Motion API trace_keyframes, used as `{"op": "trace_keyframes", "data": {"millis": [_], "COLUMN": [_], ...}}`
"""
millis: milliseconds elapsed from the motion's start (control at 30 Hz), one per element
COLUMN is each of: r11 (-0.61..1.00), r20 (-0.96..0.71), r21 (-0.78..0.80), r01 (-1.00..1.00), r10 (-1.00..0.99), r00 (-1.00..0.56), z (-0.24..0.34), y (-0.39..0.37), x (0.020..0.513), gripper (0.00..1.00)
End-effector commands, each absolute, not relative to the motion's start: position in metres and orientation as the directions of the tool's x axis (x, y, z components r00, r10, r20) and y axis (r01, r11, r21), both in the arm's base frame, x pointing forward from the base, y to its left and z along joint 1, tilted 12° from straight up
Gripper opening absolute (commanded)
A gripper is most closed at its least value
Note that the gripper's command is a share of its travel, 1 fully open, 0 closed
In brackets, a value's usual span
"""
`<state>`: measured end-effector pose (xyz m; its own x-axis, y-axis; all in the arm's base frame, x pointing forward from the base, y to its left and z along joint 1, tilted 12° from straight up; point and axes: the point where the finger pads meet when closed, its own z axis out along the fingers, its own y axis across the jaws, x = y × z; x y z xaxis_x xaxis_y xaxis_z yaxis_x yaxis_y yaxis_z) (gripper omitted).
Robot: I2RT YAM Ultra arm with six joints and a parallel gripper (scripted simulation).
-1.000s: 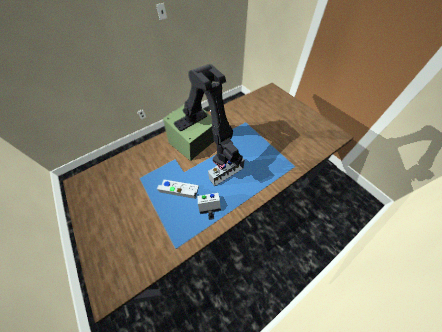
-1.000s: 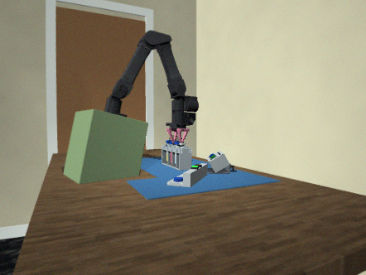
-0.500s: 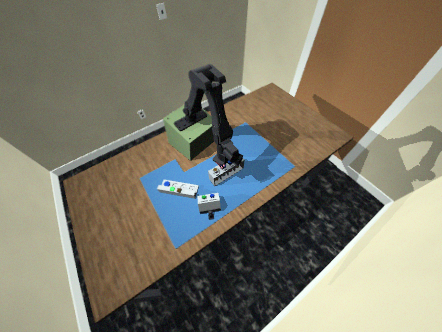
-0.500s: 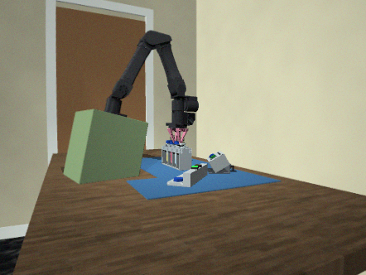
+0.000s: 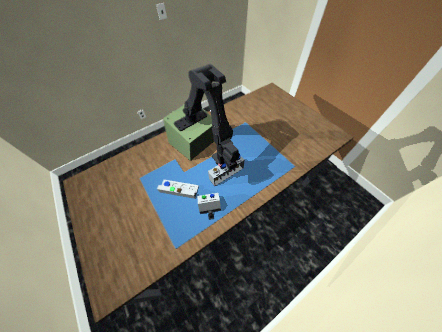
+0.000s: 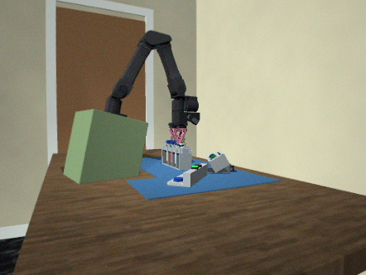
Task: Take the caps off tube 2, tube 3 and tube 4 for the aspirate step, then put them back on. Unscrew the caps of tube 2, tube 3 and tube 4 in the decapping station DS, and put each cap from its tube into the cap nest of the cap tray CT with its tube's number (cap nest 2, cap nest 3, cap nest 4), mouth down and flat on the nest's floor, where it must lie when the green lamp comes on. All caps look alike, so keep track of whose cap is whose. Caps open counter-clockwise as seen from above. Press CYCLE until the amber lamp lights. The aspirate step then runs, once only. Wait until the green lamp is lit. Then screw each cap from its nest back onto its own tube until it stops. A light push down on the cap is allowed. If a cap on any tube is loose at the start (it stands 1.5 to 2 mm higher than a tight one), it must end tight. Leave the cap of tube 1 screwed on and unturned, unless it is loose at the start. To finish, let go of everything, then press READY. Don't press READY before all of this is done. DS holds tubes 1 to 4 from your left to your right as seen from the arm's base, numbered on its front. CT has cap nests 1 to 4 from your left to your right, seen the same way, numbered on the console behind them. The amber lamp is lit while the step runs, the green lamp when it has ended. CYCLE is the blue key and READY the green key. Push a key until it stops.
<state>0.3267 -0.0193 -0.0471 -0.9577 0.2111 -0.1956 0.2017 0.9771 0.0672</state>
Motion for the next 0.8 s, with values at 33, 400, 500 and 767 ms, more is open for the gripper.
{"op": "trace_keyframes", "data": {"millis": [33, 400, 500, 767], "r11": [0.902, 0.902, 0.902, 0.933], "r20": [-0.188, -0.188, -0.188, -0.196], "r21": [0.115, 0.115, 0.115, 0.1], "r01": [0.417, 0.417, 0.417, 0.345], "r10": [0.432, 0.432, 0.432, 0.358], "r00": [-0.882, -0.882, -0.882, -0.913], "z": [-0.0431, -0.0431, -0.0431, -0.0433], "y": [-0.0205, -0.0204, -0.0204, -0.0203], "x": [0.3301, 0.3301, 0.3301, 0.3302], "gripper": [0.0, 0.49, 0.49, 0.49]}}
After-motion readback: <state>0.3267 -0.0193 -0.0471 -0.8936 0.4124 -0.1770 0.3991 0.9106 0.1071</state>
